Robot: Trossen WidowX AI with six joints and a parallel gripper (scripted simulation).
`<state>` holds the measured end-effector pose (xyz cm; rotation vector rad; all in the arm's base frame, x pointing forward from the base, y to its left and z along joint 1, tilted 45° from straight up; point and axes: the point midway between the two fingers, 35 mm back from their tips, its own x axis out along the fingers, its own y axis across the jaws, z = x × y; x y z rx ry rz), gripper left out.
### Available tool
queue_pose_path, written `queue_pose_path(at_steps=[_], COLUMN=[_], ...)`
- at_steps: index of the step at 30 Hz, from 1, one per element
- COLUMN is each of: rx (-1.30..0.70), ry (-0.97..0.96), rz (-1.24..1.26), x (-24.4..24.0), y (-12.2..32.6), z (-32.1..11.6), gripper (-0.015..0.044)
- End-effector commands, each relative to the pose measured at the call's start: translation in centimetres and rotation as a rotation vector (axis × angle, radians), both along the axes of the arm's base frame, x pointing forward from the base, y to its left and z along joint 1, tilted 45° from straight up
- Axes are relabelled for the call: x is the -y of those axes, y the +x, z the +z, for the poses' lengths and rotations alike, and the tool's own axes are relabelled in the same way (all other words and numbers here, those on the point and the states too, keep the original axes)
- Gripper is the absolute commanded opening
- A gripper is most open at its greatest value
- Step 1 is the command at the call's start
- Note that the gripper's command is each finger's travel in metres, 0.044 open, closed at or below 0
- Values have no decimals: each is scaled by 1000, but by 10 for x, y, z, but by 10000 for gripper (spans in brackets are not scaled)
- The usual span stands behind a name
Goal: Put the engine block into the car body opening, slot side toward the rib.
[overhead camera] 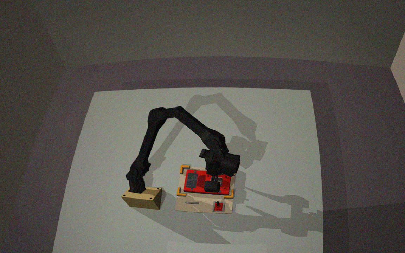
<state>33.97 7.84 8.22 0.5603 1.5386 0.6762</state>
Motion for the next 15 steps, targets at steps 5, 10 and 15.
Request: queue_pose_path(at_steps=[5,10,15], rx=[4,4,4], ry=[-2,-2,-2], rz=[2,2,2], x=[1,1,1], y=[0,0,0], z=[1,1,1], gripper=[204,72,0])
